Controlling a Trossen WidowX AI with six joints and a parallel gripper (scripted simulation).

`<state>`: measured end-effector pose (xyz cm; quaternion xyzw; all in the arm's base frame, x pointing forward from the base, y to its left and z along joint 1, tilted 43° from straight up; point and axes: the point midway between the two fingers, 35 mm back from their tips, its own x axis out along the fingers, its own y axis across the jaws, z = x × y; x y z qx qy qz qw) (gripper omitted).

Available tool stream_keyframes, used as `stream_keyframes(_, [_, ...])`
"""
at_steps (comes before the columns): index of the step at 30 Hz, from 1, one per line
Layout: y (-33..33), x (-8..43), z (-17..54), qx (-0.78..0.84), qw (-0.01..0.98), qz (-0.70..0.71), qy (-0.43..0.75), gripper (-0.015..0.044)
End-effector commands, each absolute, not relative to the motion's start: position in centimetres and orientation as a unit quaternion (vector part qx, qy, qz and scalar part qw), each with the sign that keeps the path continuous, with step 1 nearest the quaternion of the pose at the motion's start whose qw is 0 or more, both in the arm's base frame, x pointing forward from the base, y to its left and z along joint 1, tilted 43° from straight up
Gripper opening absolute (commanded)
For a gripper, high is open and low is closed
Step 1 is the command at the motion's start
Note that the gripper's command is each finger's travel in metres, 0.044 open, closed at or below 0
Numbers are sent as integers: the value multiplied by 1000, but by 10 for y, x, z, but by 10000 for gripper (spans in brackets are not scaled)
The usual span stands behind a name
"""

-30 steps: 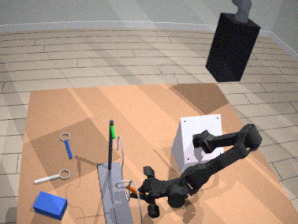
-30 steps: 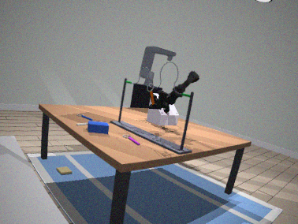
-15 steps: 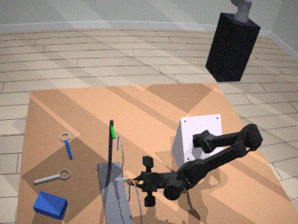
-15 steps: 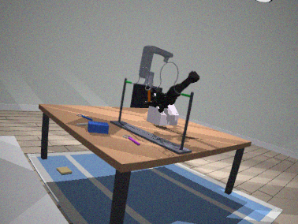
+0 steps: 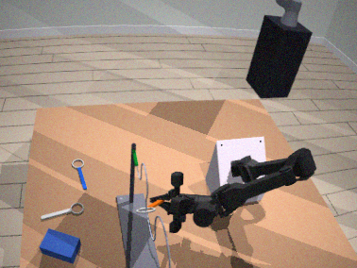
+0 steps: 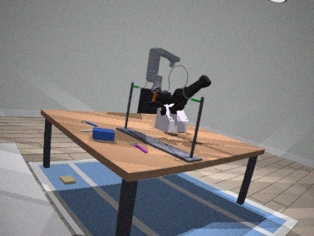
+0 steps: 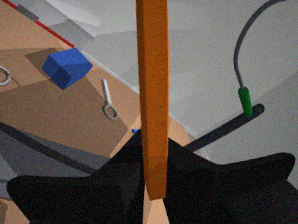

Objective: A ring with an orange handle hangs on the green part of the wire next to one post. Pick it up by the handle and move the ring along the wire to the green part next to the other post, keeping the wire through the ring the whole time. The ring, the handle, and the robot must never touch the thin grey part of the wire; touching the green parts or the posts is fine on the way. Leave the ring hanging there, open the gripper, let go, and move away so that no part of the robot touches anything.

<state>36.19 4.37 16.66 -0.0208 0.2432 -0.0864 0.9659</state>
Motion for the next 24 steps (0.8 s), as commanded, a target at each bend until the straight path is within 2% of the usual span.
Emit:
stream_keyframes(1, [25, 361, 170, -69, 963, -104, 237, -150])
stream_keyframes(24, [-35, 357, 190, -264, 926, -151, 222, -150])
